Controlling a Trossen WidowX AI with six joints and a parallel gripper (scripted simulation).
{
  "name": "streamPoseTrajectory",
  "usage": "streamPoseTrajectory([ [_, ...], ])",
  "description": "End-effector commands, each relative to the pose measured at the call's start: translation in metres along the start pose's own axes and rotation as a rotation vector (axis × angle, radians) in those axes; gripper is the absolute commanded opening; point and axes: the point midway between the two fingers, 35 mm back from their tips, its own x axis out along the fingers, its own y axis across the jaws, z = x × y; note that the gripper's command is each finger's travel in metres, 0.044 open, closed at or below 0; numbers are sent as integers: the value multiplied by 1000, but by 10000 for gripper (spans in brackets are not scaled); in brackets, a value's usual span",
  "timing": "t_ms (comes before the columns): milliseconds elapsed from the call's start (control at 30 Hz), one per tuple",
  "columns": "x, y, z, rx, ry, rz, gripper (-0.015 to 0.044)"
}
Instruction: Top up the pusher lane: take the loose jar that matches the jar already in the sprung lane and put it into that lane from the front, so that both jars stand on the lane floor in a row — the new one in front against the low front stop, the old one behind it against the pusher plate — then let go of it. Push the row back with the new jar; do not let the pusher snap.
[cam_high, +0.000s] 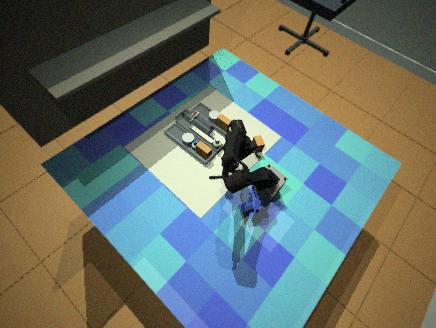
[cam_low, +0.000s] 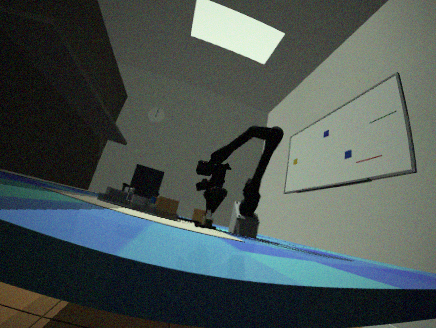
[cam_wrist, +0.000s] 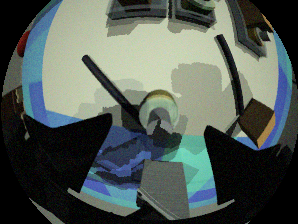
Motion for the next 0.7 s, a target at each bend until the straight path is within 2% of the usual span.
streamPoseTrajectory([
  [0,6,0,0,4,-1,4,440],
  [667,37,1,-1,4,-1,7,440],
])
